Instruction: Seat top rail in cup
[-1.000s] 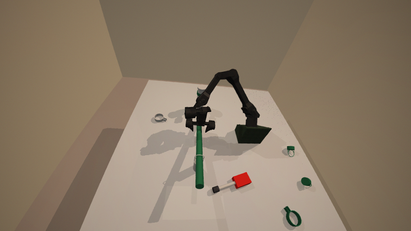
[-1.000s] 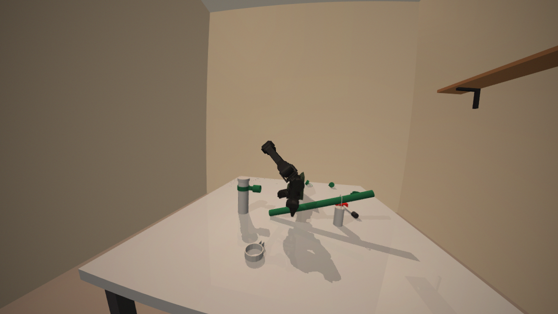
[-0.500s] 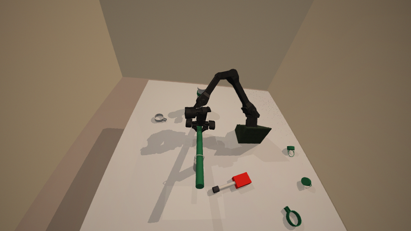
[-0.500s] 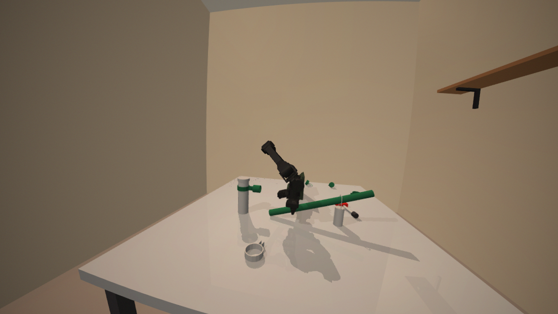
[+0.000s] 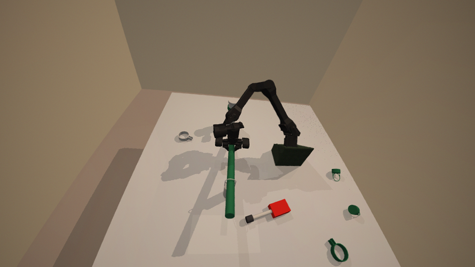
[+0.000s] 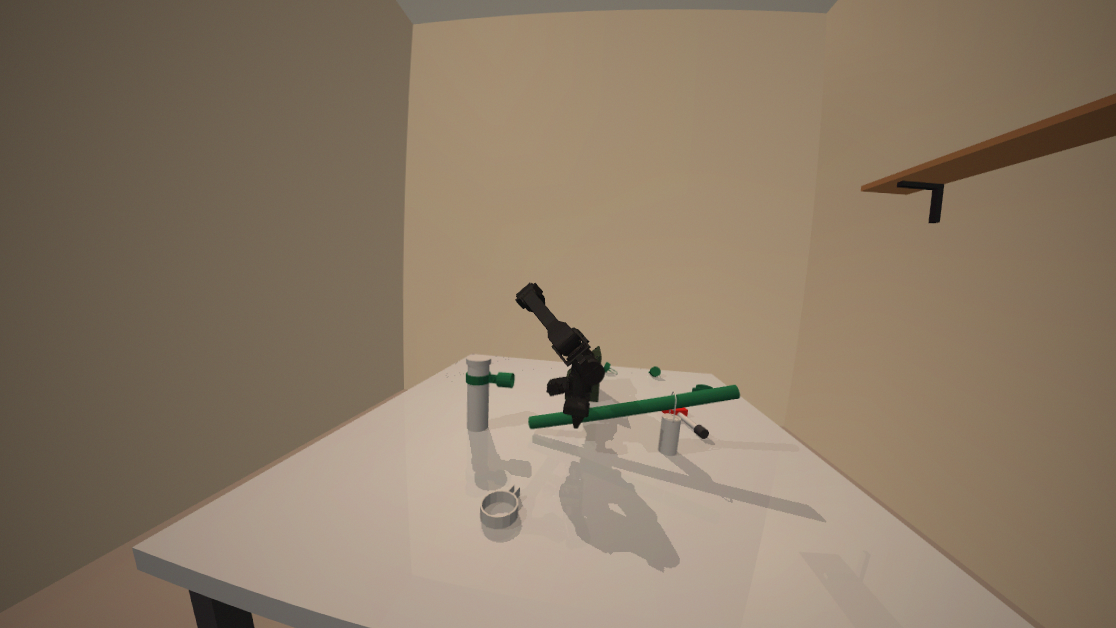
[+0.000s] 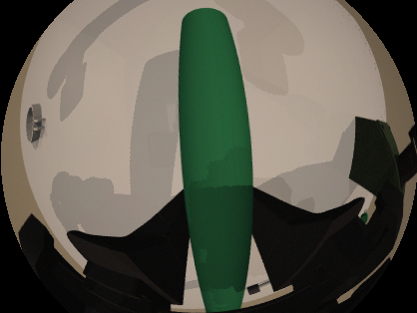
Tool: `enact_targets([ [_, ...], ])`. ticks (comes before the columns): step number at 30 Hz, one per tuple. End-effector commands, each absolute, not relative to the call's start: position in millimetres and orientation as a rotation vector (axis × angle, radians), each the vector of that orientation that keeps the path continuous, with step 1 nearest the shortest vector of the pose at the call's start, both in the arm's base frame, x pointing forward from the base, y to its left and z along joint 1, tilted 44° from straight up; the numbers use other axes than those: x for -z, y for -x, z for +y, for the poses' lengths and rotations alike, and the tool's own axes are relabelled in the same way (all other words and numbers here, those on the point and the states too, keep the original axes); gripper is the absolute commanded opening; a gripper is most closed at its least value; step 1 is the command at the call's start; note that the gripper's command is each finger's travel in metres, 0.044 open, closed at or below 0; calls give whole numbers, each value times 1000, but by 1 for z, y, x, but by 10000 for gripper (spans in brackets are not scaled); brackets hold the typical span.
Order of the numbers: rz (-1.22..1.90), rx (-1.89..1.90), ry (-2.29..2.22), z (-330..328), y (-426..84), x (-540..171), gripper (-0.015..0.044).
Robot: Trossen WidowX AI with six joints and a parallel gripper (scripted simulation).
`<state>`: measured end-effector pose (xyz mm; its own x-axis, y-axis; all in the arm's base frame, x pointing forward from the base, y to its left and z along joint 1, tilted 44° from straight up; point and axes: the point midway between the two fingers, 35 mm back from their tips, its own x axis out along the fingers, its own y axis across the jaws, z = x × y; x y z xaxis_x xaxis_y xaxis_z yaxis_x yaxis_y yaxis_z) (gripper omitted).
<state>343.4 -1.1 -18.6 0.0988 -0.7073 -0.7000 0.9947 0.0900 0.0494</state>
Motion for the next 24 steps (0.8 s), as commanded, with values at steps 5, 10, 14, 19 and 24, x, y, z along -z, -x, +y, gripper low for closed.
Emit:
enact_targets([
  [5,502,1407,-522,14,-342,-10,0],
  [10,439,1418,-468,21,-341,-29,0],
  [14,387,1417,-426,28,-341,-45,0],
  [19,341,1408,-392,34,-341,-60,0],
  [24,341,1408,-392,34,-341,-60,0],
])
